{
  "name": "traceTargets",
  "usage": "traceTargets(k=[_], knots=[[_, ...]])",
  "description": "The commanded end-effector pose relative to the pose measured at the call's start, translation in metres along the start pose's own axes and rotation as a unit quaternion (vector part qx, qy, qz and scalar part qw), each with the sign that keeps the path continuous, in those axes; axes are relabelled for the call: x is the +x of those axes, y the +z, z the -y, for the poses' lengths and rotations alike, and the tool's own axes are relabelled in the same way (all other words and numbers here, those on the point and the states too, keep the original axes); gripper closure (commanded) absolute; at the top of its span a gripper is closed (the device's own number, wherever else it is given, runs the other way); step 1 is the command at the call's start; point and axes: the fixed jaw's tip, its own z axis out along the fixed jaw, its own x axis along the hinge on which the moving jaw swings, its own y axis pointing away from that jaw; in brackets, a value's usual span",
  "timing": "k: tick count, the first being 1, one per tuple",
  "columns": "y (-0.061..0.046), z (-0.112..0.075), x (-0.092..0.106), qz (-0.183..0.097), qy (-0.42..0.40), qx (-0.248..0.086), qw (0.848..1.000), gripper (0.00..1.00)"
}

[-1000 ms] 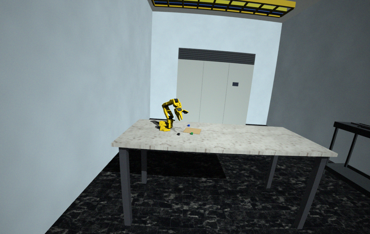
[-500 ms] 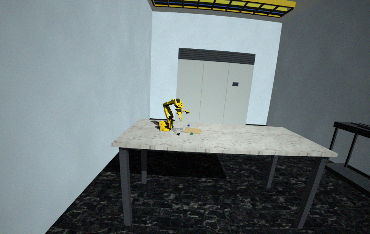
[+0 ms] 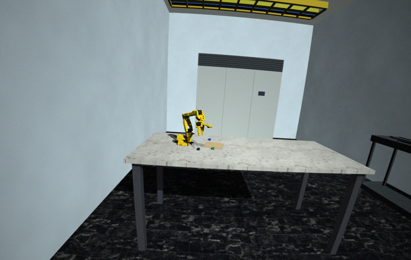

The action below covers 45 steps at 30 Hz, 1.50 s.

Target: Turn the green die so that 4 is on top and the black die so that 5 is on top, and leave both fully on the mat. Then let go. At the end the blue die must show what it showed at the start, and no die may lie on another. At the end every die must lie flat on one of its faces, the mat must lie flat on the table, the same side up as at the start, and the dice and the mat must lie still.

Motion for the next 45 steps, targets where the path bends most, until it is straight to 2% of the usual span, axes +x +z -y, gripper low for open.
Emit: traceTargets(k=[1,10,21,33,37,44,45], knots=[[-0.004,0.0,-0.007,0.002,0.062,-0.002,0.998,0.75],[0.0,-0.001,-0.01,-0.02,0.165,-0.007,0.986,0.75],[0.001,-0.001,-0.012,-0.03,0.206,-0.008,0.978,0.75],[0.003,-0.001,-0.011,-0.035,0.209,-0.009,0.977,0.75],[0.01,-0.002,-0.009,-0.061,0.209,-0.012,0.976,0.75],[0.037,-0.007,0.002,-0.154,0.206,-0.025,0.966,0.75],[0.037,-0.007,0.002,-0.154,0.206,-0.025,0.966,0.75]])
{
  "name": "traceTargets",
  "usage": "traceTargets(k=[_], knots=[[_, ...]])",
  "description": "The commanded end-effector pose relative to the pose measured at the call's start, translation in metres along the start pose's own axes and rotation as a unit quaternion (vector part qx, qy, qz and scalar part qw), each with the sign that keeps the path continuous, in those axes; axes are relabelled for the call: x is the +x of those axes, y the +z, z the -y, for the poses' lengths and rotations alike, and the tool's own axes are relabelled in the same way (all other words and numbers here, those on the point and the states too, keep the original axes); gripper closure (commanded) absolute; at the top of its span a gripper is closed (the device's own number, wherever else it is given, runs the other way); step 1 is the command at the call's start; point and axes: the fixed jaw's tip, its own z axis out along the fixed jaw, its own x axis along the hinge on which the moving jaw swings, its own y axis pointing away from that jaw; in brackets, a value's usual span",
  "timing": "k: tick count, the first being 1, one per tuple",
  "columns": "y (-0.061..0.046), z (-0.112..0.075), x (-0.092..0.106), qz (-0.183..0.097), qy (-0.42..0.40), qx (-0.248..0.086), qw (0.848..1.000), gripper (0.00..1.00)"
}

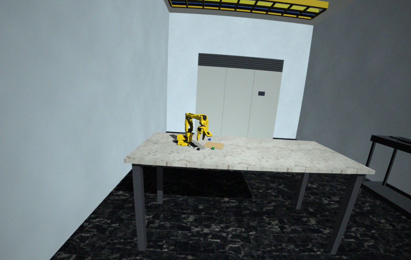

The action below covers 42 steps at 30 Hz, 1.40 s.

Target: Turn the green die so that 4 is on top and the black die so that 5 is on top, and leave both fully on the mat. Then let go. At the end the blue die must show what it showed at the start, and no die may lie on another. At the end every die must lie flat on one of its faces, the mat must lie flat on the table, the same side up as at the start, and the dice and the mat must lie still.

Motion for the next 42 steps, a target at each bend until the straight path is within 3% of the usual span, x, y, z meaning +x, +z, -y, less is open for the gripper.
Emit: traceTargets(k=[1,7,12,42], knots=[[0.002,-0.001,-0.003,-0.008,0.001,0.0,1.0,0.75],[0.027,-0.001,0.005,-0.092,0.001,0.006,0.996,0.75],[0.037,-0.001,0.01,-0.127,0.001,0.009,0.992,0.75],[0.04,-0.003,0.009,-0.139,-0.001,0.011,0.99,0.75]])
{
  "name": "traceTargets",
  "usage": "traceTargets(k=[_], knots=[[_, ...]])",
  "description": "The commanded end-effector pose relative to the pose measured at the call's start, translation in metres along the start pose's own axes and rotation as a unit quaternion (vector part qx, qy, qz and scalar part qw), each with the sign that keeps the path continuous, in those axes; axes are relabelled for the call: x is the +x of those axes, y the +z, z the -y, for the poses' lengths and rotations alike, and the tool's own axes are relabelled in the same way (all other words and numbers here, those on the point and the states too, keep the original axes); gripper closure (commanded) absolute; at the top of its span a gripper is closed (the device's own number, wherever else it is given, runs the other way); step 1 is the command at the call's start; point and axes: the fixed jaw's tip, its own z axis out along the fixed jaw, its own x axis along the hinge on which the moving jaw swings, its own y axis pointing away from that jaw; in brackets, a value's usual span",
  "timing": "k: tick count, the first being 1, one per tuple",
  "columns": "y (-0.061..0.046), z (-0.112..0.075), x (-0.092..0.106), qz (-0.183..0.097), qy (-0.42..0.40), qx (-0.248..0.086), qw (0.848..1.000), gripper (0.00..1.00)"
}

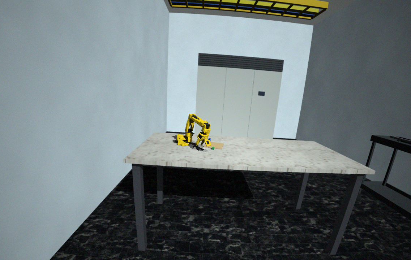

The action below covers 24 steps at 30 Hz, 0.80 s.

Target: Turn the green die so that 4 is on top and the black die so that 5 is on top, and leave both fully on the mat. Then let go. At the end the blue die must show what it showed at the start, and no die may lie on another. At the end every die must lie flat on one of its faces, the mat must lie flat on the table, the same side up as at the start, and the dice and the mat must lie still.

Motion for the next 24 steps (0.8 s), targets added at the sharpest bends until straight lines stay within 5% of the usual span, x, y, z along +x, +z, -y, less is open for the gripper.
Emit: traceTargets(k=[1,24], knots=[[-0.005,-0.001,-0.003,0.011,0.002,0.0,1.0,0.75],[0.015,-0.002,-0.01,-0.003,0.001,0.001,1.0,0.75]])
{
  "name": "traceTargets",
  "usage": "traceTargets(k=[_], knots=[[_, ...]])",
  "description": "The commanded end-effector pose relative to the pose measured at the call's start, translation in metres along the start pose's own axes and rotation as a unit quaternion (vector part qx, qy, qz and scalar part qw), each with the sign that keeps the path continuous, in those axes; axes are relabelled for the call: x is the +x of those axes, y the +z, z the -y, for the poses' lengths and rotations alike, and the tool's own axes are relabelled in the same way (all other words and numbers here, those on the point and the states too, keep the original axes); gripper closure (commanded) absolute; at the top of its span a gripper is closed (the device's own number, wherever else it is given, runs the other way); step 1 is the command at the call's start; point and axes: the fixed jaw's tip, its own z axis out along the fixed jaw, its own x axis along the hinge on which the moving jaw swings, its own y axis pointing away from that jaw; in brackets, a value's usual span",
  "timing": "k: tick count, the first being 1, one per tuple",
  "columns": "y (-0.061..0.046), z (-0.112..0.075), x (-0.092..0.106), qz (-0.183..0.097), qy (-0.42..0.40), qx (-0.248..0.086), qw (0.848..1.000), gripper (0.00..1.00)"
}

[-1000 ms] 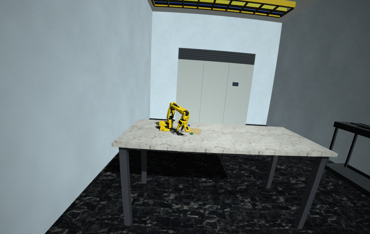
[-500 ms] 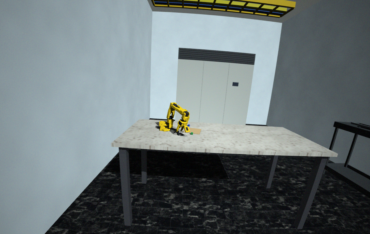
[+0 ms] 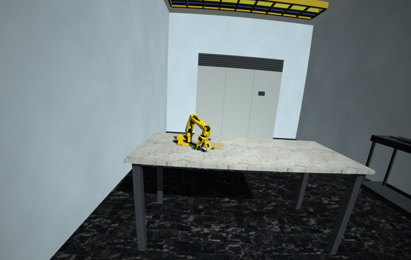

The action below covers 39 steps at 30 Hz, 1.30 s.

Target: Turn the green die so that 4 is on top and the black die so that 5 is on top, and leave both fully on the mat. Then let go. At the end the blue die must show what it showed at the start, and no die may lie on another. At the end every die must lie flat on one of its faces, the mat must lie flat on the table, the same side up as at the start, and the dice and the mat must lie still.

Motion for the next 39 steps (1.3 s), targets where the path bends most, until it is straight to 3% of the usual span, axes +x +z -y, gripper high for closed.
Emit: traceTargets(k=[1,13,39], knots=[[0.0003,-0.0014,-0.0031,0.01,0.001,0.0,1.0,0.75],[0.0061,-0.0016,-0.005,0.007,0.001,0.0,1.0,0.75],[0.0065,0.0016,-0.0052,0.006,0.001,-0.003,1.0,0.8]])
